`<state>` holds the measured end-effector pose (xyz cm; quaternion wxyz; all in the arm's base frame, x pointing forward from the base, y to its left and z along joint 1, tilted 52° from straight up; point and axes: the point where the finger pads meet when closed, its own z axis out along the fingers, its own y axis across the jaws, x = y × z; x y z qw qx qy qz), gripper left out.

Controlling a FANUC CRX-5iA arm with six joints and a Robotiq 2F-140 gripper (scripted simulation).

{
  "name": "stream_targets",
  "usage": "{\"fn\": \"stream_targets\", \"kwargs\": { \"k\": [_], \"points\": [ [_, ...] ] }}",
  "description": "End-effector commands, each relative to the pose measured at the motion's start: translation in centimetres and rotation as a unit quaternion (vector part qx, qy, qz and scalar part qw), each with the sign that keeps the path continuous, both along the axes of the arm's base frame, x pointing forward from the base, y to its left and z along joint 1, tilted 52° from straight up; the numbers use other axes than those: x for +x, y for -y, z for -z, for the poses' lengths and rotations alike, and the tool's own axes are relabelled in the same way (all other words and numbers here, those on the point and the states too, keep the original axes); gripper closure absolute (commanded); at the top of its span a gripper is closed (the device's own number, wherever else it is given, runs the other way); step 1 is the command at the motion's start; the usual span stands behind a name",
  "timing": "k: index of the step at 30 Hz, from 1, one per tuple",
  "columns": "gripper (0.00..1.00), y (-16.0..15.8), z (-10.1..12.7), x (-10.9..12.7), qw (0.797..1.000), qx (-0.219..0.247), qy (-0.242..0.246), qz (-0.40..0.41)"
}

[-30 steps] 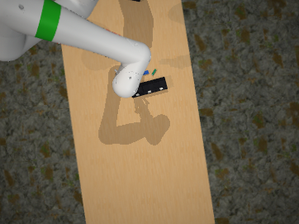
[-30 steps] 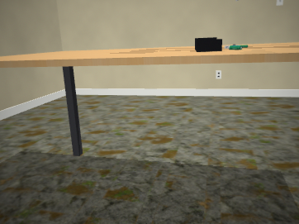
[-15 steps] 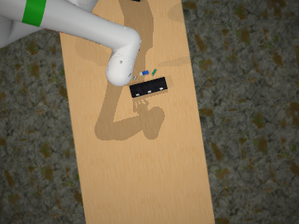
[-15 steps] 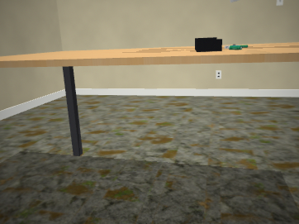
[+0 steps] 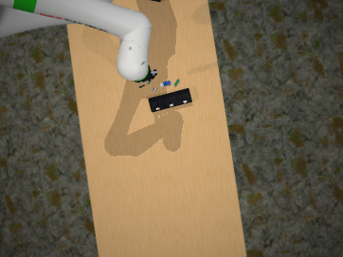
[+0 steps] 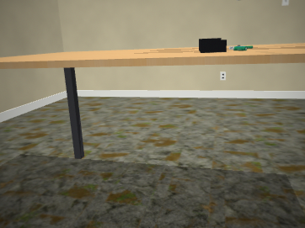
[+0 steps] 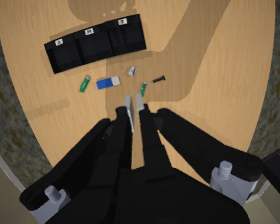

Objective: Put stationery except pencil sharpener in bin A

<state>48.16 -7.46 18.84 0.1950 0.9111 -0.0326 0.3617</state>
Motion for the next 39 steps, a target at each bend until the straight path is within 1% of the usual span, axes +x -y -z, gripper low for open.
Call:
{"fn": "stream_targets", "kwargs": {
  "k": [1,11,14,19,22,24,32,39],
  "points": [
    [0.95,-0.5,0.2,-0.1,0.999,0.013,0.041,0.011],
    [0.95,-0.5,0.2,-0.1,0.999,0.013,0.041,0.011],
    [0.95,-0.1,0.0,2.4,0.999,-0.037,0.013,-0.037],
    [0.95,0.7,-0.3,6.5,0.993,-0.084,-0.014,-0.082],
    [0.95,1.1,-0.5,8.9,0.993,-0.084,-0.014,-0.082],
    [0.95,1.1,-0.5,8.9,0.993,-0.084,-0.014,-0.082],
    [0.95,2.3,-1.0,15.5,0.993,-0.084,-0.014,-0.082],
    [0.95,2.3,-1.0,15.5,0.993,-0.084,-0.014,-0.082]
  ]
}}
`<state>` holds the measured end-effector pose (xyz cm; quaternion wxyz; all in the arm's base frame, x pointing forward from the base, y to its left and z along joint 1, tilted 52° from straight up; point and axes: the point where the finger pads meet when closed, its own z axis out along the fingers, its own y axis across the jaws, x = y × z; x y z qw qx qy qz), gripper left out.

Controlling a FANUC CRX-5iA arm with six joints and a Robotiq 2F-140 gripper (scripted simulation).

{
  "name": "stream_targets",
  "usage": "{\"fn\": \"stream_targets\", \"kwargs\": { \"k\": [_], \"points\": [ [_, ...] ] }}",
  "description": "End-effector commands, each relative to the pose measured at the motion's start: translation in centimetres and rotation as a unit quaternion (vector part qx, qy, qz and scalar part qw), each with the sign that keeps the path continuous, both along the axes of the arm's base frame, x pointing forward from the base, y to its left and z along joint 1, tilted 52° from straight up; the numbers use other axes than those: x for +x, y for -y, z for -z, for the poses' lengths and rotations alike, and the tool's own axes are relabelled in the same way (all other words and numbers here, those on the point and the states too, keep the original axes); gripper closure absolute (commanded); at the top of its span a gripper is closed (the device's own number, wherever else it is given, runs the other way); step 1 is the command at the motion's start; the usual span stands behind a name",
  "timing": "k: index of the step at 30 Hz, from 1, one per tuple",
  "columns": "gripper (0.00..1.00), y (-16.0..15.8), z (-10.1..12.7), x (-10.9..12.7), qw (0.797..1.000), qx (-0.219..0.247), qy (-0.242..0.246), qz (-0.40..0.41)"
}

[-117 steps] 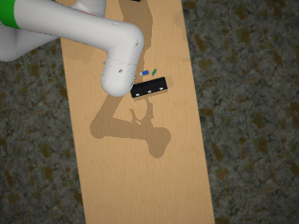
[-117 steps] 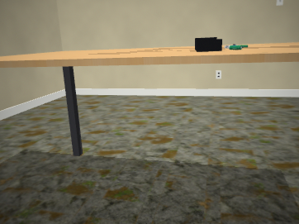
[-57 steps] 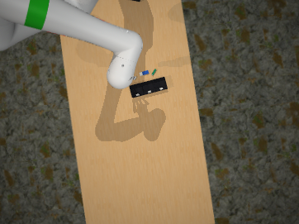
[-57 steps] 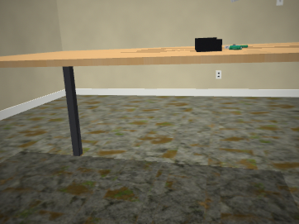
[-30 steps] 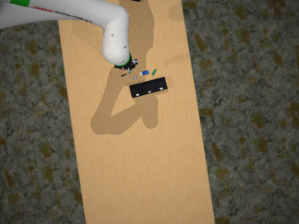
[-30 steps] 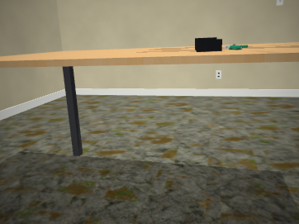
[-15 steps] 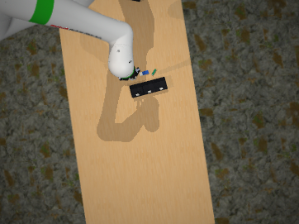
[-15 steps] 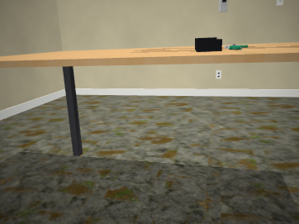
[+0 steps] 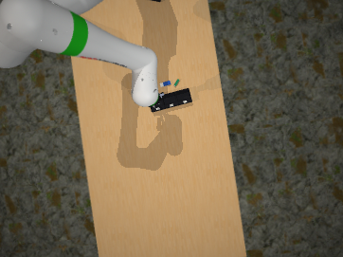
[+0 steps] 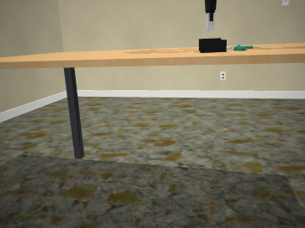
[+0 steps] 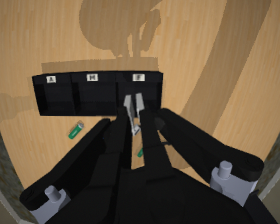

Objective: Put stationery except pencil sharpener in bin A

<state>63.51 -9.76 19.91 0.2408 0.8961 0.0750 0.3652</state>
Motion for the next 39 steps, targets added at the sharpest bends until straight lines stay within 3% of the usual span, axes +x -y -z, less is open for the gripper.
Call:
{"fn": "stream_targets", "kwargs": {
  "k": [1,26,39],
  "points": [
    [0.95,0.0,0.0,0.2,1.000,0.000,0.000,0.000],
    [0.95,2.2,3.6,4.2,1.000,0.000,0.000,0.000],
    [0.95,2.3,3.7,4.3,1.000,0.000,0.000,0.000]
  ]
}}
